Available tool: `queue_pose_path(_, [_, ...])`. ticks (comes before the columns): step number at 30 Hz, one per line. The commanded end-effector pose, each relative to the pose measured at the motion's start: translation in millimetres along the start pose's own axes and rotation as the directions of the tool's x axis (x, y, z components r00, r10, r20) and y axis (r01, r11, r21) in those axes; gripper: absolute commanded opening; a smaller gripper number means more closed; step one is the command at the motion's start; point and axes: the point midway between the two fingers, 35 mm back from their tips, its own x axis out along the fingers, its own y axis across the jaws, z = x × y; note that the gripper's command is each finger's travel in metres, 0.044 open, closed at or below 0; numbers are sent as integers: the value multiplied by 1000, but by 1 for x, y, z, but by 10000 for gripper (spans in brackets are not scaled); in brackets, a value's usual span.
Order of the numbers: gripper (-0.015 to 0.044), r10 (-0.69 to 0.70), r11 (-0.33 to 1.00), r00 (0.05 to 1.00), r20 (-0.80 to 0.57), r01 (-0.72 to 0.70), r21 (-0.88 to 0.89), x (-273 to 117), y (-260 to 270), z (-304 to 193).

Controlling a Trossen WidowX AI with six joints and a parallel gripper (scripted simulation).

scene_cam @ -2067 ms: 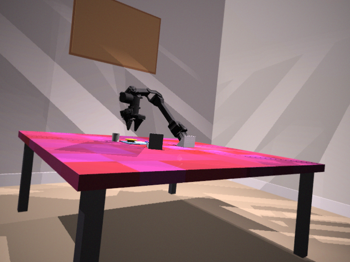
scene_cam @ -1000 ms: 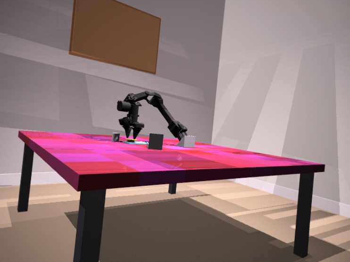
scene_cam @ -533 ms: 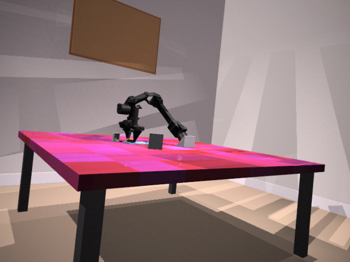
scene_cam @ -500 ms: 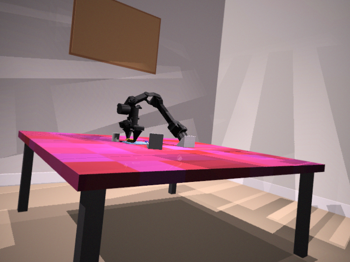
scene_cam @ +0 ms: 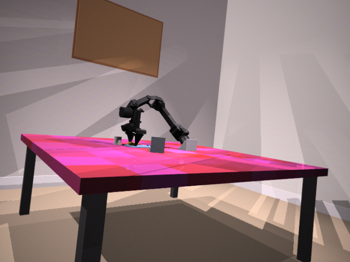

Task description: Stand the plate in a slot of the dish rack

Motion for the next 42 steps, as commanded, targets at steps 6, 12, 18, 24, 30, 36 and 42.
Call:
queue_pose_path(6, [102,6,1000,1000,26,-5,-21,-29,1,5])
queue_pose_path(12, [0,14,999,999,53,-11,-43,-62,3,8])
queue_pose_path(18, [0,21,998,997,77,-16,-65,-93,3,8])
queue_pose_path(24, [0,27,996,995,97,-18,-84,-119,3,8])
queue_pose_path(30, [0,31,995,993,114,-20,-100,-140,3,7])
queue_pose_path(36, [0,44,999,994,104,-43,-9,-142,28,0])
queue_pose_path(42, [0,54,985,995,78,-66,159,-143,68,-17])
